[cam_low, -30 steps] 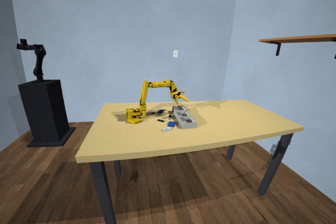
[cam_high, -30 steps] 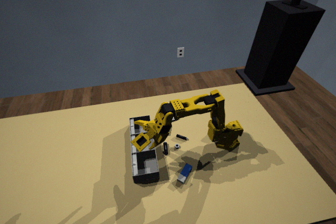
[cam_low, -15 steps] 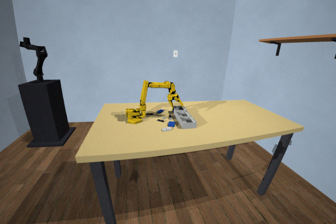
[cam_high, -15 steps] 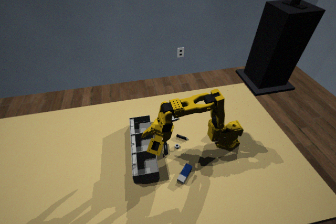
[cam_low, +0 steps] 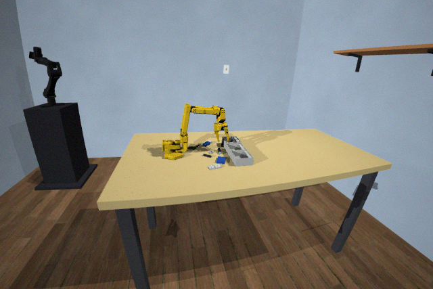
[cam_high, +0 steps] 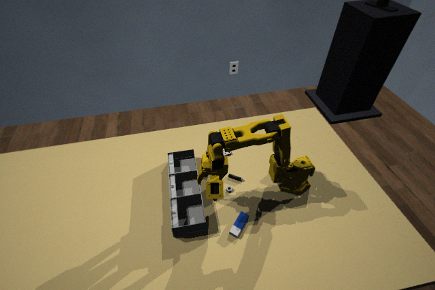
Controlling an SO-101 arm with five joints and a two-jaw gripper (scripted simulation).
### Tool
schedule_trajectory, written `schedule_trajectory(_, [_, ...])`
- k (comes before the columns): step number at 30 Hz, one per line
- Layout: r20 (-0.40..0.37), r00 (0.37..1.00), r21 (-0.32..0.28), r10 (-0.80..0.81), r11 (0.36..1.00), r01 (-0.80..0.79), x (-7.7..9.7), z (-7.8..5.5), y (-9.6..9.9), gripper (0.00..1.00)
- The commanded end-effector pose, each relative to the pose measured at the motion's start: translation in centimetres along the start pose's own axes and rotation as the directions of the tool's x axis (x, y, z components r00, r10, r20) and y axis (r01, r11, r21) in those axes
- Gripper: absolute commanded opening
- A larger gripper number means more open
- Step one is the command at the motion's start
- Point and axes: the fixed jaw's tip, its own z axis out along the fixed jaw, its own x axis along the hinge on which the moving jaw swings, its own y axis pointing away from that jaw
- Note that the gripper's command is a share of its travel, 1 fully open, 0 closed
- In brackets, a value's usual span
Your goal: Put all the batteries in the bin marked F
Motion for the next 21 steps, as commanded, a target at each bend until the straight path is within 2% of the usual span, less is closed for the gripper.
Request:
schedule_trajectory(1, [0.006, 0.999, 0.038, -0.036, 0.999, 0.035, 0.35, -1.04, -0.12, 0.23])
schedule_trajectory(13, [0.003, 0.998, 0.024, -0.065, 0.998, 0.065, 0.49, -0.99, 0.10, 0.21])
schedule_trajectory(14, [-0.002, 0.998, -0.010, -0.063, 0.998, 0.063, 1.08, -0.78, 0.47, 0.21])
schedule_trajectory(21, [-0.002, 0.998, -0.010, -0.063, 0.998, 0.063, 1.08, -0.78, 0.47, 0.21])
